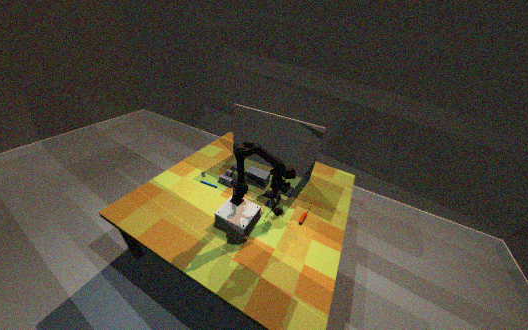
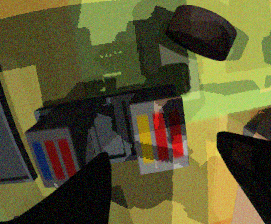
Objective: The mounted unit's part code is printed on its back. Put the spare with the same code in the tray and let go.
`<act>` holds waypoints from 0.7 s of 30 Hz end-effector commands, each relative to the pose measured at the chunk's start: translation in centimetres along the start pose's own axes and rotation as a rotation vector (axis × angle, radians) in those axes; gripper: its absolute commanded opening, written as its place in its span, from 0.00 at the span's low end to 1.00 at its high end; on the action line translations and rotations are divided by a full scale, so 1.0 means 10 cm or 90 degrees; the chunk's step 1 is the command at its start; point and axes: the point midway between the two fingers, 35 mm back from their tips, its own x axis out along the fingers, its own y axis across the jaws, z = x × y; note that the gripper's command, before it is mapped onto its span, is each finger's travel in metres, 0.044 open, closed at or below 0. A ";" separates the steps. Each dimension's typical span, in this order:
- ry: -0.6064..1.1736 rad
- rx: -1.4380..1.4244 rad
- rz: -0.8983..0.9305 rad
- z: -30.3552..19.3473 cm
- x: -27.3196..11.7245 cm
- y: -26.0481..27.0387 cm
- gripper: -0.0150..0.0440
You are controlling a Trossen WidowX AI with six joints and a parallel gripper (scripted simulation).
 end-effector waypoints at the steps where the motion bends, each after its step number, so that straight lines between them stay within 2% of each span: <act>1: 0.005 0.002 -0.002 -0.01 0.08 0.00 0.76; 21: 0.005 0.002 -0.002 -0.04 0.42 0.00 0.76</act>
